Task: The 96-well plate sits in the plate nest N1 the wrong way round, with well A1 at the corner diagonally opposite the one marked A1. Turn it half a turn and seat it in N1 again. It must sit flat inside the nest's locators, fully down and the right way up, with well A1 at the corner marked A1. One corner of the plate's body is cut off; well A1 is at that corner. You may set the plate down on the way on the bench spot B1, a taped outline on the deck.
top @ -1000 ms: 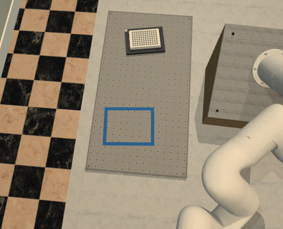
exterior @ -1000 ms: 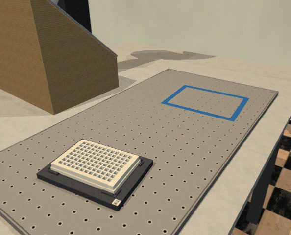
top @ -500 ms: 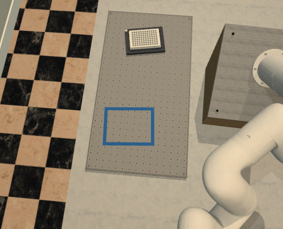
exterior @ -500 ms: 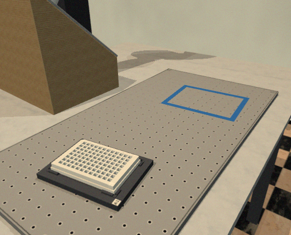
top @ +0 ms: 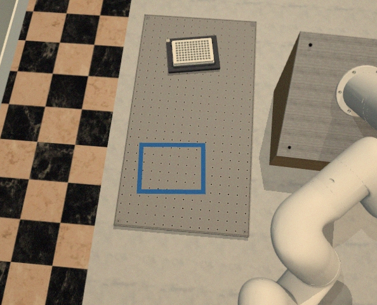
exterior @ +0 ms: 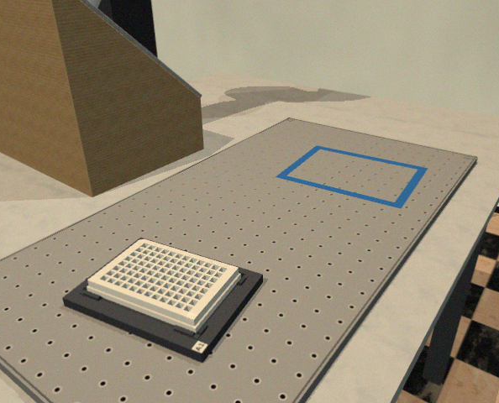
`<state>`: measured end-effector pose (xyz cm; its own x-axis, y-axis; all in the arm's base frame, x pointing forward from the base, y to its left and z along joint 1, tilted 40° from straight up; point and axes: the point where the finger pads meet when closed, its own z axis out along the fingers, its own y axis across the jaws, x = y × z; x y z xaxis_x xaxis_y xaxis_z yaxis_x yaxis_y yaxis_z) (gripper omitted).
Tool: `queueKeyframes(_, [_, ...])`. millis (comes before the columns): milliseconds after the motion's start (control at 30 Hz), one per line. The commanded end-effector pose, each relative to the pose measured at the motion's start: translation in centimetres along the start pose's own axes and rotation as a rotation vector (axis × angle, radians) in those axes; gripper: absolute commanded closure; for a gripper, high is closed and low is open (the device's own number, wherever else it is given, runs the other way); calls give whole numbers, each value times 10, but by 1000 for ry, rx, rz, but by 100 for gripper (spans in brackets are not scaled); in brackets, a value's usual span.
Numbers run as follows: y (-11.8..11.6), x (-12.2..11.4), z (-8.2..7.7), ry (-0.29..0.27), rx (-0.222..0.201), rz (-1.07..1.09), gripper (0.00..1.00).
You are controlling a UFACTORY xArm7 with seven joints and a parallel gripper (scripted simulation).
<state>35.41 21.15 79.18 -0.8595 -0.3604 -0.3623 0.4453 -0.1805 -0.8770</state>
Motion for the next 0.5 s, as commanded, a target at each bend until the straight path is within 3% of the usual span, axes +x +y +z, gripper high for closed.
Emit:
queueKeyframes(0, [-20, 14, 2, 3, 2, 7, 0])
queueKeyframes(167, [-36, 25, 2, 3, 2, 7, 0])
queueKeyframes(300, [-51, 38, -1, 71, 109, 46, 0])
queueKeyframes(467, [-63, 47, -3, 75, 115, 48, 0])
